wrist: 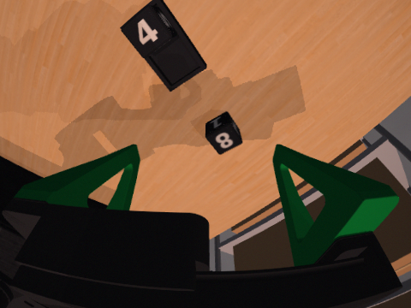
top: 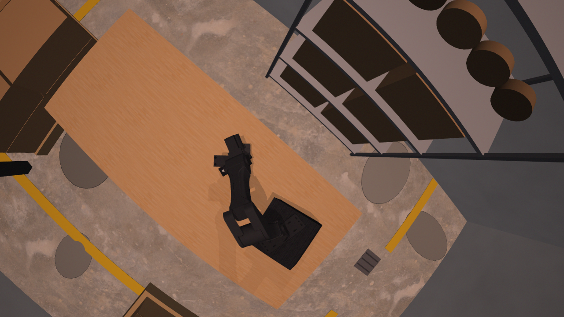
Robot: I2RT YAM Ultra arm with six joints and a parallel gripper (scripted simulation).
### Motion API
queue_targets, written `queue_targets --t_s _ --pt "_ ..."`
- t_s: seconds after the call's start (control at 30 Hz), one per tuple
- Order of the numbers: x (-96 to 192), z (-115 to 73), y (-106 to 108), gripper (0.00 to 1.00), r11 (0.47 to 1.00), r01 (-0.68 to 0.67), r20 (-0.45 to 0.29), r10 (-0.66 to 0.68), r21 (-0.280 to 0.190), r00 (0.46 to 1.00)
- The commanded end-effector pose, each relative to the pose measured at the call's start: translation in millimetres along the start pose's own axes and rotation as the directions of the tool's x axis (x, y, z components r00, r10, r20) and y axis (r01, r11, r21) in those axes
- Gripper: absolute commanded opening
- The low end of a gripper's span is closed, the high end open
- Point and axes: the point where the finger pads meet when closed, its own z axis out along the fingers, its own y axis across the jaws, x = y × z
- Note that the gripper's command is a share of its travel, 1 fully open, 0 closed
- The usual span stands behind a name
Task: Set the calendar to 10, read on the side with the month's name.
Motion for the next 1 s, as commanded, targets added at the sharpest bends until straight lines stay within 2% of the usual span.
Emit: queue_targets --t_s 0.0,0.1,0.27,0.37,0.57,0.7,0.73,0.97 --pt "2.4 -1.6 -6.5 1.0 0.982 0.19 0.021 -0.191 0.015 0.981" --pt "7.1 -0.9 -8.9 1.0 0.967 0.256 0.02 -0.256 0.017 0.966" --pt "20.3 1.0 -15.0 1.0 0.903 0.429 0.017 -0.429 0.023 0.903" --pt "20.5 1.0 -15.1 1.0 0.902 0.432 0.017 -0.432 0.023 0.902" --pt "30.1 2.2 -19.2 1.0 0.837 0.547 0.015 -0.548 0.027 0.837" --pt "31.0 2.3 -19.6 1.0 0.83 0.557 0.015 -0.557 0.028 0.83" --pt "31.0 2.3 -19.6 0.45 0.83 0.557 0.015 -0.557 0.028 0.83" --pt "31.0 2.3 -19.6 0.45 0.83 0.557 0.015 -0.557 0.028 0.83"
